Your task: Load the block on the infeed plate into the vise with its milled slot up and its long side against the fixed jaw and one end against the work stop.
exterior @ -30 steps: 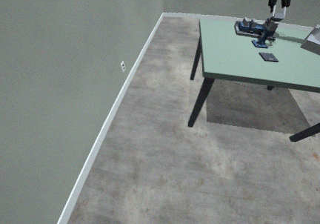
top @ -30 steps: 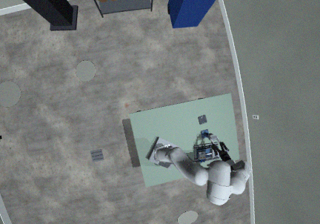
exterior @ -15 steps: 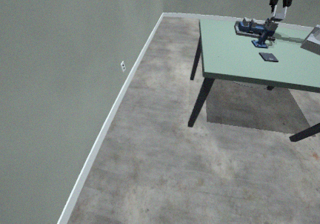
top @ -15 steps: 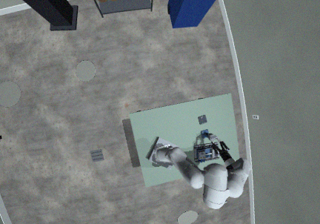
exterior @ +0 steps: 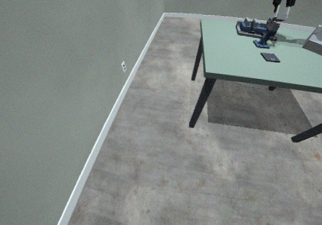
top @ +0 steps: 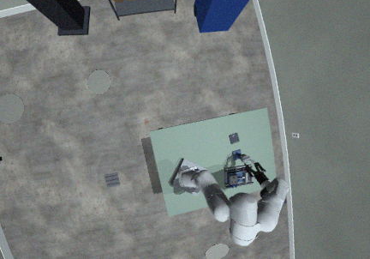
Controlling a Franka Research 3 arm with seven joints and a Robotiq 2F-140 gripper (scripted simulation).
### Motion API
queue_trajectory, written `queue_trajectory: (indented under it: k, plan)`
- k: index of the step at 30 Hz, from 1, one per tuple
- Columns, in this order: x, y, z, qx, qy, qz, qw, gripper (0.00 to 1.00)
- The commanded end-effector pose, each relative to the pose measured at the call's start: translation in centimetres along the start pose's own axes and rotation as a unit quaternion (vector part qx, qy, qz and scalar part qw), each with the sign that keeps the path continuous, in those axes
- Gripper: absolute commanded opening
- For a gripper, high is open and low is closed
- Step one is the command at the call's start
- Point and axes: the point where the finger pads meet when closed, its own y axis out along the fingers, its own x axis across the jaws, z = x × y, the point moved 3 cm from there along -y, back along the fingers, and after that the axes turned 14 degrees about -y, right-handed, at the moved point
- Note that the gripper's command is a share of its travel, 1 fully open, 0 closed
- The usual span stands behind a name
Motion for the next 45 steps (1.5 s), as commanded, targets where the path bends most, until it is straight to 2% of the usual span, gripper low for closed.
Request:
queue_trajectory:
  k: [1,14,16,30,45]
  plan:
    - [-0.1,-0.2,0.5,0.029,0.033,-0.003,0.999,0.00]
    - [-0.4,-0.1,-0.3,0.108,0.033,-0.025,0.993,0.00]
    - [-0.4,-0.1,-0.3,0.108,0.033,-0.025,0.993,0.00]
    - [-0.7,0.2,-1.2,0.192,0.033,-0.049,0.980,0.00]
    - [-0.8,0.5,-1.7,0.237,0.033,-0.062,0.969,0.00]
